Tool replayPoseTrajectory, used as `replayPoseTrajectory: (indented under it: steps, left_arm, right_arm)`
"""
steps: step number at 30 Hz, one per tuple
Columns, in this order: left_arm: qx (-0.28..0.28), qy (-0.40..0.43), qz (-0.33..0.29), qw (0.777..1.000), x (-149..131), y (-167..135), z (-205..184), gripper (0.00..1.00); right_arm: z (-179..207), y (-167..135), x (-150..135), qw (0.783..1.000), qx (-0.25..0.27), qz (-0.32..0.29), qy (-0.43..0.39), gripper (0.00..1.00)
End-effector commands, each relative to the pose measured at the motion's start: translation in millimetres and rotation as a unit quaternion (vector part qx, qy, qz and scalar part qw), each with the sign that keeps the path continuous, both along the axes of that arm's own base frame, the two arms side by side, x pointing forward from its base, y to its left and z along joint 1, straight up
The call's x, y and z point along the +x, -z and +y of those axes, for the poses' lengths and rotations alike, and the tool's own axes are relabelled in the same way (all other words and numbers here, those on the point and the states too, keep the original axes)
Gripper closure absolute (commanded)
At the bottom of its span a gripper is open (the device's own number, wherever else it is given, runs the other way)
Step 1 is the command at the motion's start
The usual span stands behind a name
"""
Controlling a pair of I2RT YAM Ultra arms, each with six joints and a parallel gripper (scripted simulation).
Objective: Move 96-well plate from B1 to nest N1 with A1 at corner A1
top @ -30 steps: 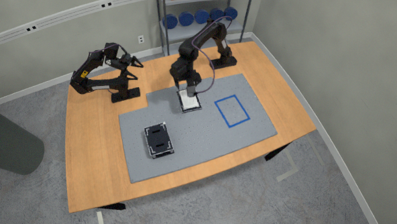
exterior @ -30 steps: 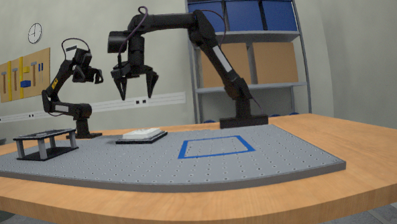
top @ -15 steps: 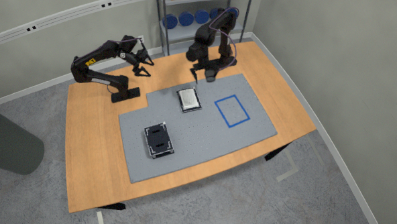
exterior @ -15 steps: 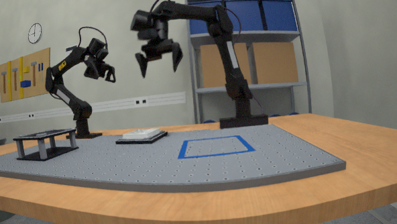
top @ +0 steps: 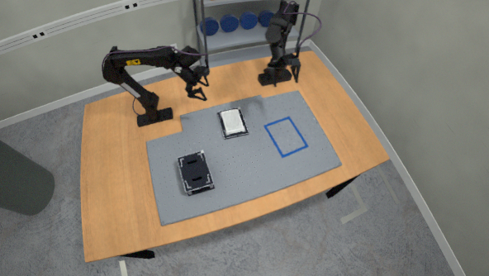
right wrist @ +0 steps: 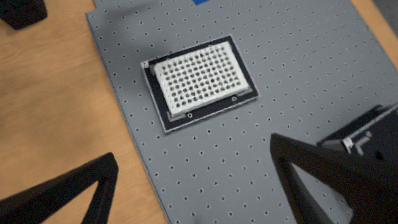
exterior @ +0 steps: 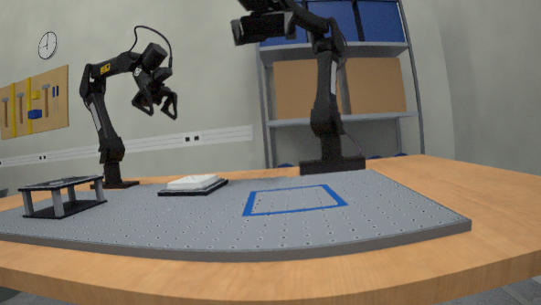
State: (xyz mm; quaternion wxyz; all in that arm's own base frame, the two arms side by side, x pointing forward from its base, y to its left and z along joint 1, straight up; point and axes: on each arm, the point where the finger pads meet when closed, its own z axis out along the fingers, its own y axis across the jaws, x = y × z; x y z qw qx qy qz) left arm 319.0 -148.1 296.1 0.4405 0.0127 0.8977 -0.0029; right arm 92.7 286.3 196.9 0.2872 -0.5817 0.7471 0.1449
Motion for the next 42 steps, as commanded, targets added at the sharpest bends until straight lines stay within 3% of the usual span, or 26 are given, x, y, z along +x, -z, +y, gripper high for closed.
replayPoseTrajectory:
  steps: [1, 16, 28, 36, 42]
  left_arm:
    - [-0.003, 0.038, -0.092, 0.995, 18.8, -29.0, 10.1, 0.0]
    - [-0.013, 0.021, -0.314, 0.949, 50.2, -113.7, 114.3, 0.0]
    - [-0.007, -0.013, -0.322, 0.947, 64.7, -108.8, 151.0, 0.0]
    - [-0.009, -0.015, -0.318, 0.948, 64.7, -106.6, 151.4, 0.0]
    - [-0.03, -0.003, -0.285, 0.958, 50.6, -101.8, 127.9, 0.0]
  right_arm:
    - [25.8, -11.5, 5.7, 1.0, 0.022, 0.006, -0.015, 0.0]
    - [81.8, 63.2, 49.5, 0.996, -0.055, 0.065, -0.01, 0.0]
    - [80.2, 72.1, 54.9, 0.995, -0.069, 0.071, 0.001, 0.0]
    - [82.1, 70.9, 56.2, 0.995, -0.063, 0.072, 0.008, 0.0]
    - [71.2, 81.7, 52.8, 0.983, -0.094, 0.114, 0.11, 0.0]
